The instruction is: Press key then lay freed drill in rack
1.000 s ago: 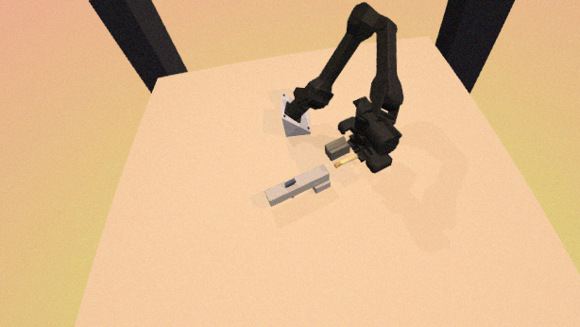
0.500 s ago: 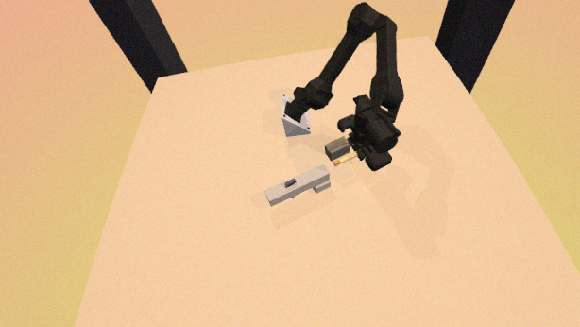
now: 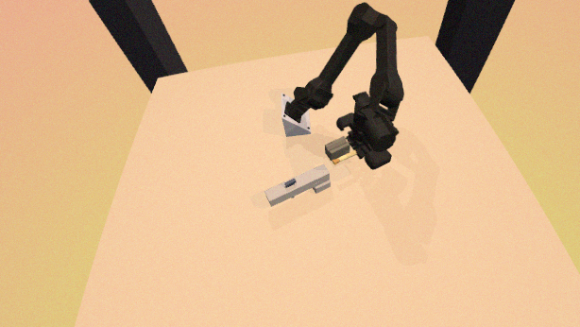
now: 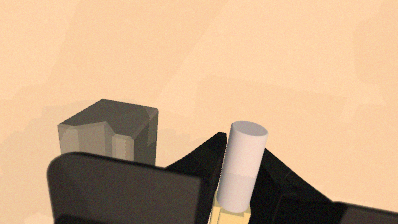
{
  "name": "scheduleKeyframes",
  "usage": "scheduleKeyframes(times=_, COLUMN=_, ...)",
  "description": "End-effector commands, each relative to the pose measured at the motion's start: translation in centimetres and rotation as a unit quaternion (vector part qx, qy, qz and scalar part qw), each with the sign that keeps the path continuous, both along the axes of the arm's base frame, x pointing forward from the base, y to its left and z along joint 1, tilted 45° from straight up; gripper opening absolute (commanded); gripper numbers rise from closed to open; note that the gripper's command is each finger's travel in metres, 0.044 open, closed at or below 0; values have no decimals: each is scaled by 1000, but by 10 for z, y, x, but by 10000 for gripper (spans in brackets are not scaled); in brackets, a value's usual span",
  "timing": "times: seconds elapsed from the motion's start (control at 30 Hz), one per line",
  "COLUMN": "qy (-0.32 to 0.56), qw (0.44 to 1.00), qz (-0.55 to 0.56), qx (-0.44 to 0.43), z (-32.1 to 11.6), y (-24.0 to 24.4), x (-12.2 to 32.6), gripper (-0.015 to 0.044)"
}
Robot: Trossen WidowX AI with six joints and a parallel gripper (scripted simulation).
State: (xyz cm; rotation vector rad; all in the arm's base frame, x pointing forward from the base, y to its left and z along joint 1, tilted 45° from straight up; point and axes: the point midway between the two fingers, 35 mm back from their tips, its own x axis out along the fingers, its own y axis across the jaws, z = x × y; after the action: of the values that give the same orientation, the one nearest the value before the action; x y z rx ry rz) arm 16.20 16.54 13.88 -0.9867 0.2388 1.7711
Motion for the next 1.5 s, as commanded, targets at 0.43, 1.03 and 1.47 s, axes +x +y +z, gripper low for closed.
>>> scheduleKeyframes(times=0.43, qy=-2, qw=1000, qz=-1, qx=2, z=5, y=-7, x=1, gripper=0)
scheduleKeyframes(times=1.03, qy=-2, qw=1000, qz=-1, qx=2, z=9, y=-12, x=2, gripper=0)
scheduleKeyframes(times=1.47, qy=-2, qw=1000, qz=-1, qx=2, z=12, y=-15, x=3, gripper=0)
